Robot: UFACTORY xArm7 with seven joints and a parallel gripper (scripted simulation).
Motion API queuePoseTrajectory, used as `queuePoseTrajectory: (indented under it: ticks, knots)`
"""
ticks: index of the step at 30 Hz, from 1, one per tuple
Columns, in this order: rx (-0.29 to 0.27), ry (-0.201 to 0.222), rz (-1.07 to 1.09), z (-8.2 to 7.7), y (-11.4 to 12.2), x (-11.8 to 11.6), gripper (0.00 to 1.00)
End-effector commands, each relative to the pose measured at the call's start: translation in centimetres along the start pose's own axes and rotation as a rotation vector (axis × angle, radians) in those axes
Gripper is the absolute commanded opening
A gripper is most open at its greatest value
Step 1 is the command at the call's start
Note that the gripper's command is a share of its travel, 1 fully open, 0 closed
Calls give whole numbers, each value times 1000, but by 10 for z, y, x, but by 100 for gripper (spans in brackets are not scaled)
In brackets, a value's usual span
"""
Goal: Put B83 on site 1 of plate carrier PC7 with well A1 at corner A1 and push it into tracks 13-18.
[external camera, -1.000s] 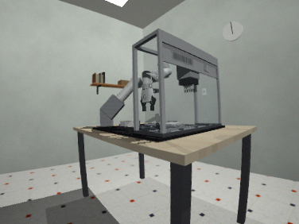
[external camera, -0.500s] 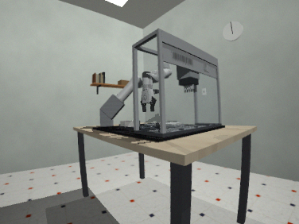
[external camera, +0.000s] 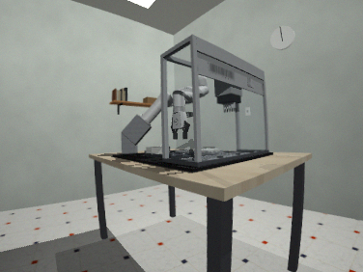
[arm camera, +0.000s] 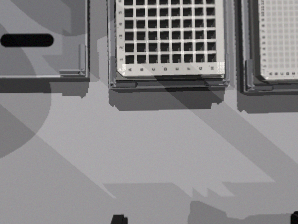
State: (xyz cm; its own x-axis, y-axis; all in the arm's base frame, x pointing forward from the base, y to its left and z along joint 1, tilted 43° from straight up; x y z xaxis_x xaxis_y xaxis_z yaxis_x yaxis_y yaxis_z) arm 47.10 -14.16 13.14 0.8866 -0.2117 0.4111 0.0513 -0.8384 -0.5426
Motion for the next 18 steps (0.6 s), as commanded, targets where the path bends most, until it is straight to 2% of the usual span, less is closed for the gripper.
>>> queuePoseTrajectory:
  ticks: [1, 18]
  knots:
    - [-3, 5, 1, 7, 1, 1, 100]
    - [-3, 5, 1, 32, 1, 1, 100]
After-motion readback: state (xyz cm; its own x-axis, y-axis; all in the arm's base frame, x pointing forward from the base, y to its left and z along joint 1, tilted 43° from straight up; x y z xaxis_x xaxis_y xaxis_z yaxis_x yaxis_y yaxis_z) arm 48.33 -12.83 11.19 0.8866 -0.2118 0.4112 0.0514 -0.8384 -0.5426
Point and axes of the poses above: the point where the finger pads meet when closed, its own z axis out along the fingers, its own x axis across the jaws, y = z × x, the point moved 10 cm from there along -z, back along the fingers, and after that the axes turned 4 degrees about -z, right-handed, at the moved point
